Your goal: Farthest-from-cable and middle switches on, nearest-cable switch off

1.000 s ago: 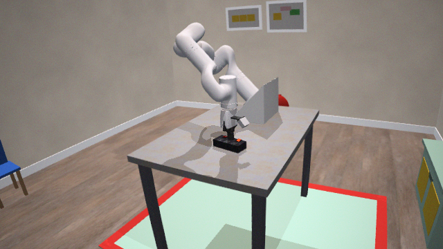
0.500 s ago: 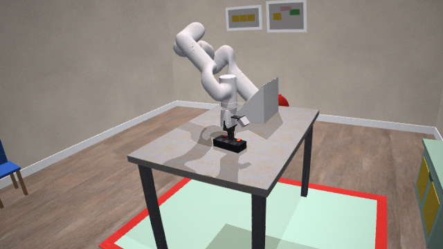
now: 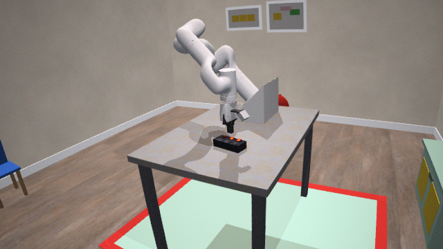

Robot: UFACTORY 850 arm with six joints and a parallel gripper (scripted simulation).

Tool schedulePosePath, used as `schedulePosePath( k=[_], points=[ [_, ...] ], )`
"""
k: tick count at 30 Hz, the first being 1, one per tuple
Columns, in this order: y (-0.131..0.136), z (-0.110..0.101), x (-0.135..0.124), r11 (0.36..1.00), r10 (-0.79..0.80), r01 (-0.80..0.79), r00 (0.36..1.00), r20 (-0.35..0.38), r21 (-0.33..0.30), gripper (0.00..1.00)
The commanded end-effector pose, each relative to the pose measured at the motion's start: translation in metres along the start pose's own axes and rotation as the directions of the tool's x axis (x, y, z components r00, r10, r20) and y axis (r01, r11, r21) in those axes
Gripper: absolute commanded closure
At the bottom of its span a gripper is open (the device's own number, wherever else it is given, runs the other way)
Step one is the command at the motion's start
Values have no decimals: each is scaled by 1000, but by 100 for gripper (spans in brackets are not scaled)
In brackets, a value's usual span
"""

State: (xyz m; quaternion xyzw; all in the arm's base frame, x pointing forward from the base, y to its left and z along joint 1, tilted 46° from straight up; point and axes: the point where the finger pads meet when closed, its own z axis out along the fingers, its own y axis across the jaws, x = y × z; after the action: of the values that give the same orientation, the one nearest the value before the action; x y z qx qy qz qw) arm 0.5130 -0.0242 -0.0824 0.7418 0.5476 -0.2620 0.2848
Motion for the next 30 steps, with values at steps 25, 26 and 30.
schedulePosePath(
  k=[25, 26, 30],
  points=[
    [1, -11, 0, 1000, 1, -1, 1000, -1, -1, 0],
    [1, -14, 0, 1000, 1, -1, 1000, -1, -1, 0],
    [1, -27, 0, 1000, 1, -1, 1000, -1, -1, 0]
  ],
)
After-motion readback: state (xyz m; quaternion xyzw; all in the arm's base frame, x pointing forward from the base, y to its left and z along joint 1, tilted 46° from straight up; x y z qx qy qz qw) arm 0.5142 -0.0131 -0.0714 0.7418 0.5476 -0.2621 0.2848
